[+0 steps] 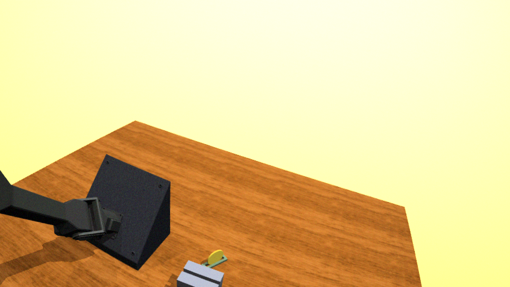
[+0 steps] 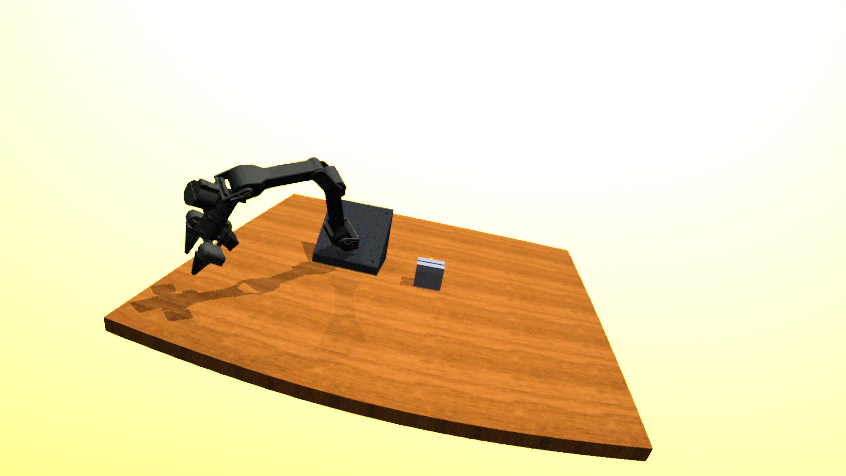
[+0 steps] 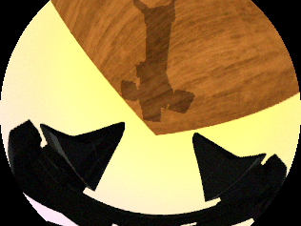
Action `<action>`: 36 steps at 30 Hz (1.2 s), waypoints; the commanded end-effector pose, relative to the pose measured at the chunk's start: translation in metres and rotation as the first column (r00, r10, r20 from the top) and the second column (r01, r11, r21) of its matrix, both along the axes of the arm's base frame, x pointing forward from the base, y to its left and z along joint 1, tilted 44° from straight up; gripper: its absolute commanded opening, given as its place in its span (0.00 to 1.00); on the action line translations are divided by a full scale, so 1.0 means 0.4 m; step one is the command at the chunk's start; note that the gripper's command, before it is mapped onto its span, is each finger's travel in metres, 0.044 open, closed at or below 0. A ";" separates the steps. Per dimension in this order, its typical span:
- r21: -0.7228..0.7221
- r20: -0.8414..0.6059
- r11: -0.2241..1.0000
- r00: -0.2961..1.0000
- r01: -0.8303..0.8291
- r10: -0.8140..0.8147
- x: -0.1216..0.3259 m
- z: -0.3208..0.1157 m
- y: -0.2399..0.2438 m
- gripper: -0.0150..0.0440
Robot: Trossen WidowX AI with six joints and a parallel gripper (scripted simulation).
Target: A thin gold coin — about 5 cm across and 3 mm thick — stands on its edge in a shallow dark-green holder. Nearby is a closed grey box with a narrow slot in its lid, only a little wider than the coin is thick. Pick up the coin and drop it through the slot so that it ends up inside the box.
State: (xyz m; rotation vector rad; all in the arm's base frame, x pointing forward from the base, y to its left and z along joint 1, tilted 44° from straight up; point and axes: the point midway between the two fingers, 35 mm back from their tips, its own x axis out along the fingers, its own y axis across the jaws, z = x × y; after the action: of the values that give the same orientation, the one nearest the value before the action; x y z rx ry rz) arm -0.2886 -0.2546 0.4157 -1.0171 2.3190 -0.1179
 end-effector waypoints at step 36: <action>-0.057 0.859 0.978 0.490 -0.201 0.150 1.080 -0.220 -0.303 0.53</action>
State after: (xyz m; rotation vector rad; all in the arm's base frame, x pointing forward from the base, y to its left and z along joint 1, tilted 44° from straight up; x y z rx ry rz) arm 0.1046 -0.3852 0.3472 -0.9405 1.3055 -0.4296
